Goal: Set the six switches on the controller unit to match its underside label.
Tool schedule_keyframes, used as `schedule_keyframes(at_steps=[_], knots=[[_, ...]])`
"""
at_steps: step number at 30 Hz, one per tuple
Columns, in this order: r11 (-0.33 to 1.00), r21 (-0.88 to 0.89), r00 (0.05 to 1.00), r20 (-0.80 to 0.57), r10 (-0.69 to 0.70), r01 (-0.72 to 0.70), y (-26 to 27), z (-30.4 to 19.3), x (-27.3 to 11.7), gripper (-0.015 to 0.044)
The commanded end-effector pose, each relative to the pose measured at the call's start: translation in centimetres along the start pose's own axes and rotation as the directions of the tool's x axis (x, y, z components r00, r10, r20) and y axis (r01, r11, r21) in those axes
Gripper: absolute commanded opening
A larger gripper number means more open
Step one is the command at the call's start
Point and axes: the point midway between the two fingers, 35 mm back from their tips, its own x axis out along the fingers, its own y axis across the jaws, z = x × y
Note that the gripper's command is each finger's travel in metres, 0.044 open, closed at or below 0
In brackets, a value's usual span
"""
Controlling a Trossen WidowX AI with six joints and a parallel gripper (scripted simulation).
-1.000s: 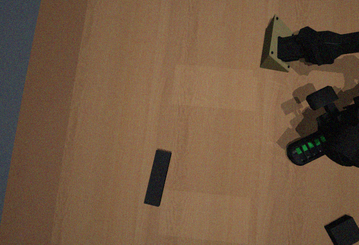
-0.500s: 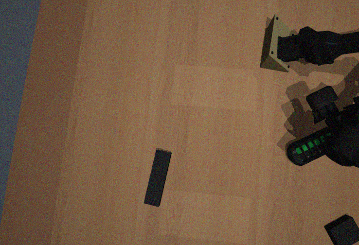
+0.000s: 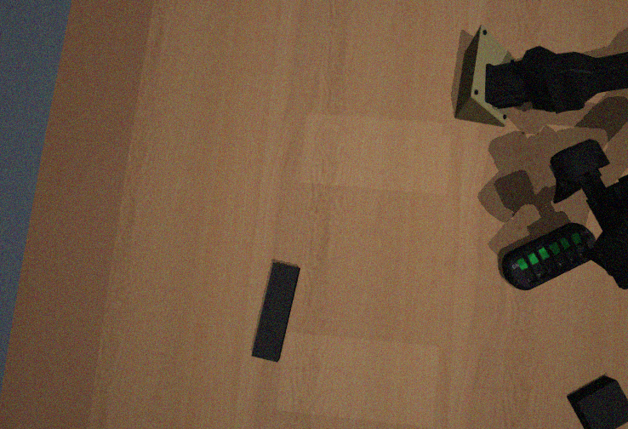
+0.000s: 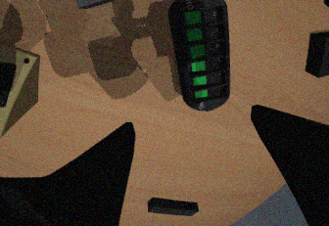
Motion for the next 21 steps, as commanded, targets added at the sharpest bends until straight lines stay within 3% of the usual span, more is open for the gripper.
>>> schedule_keyframes(at_steps=[1,10,21], knots=[[0.998,0.03,0.992,-0.115,-0.049,0.053,0.0,0.26,-3.72,0.023],[0.998,0.03,0.992,-0.115,-0.049,0.053,0.0,0.26,-3.72,0.0],[0.998,0.03,0.992,-0.115,-0.049,0.053,0.0,0.26,-3.72,0.0]])
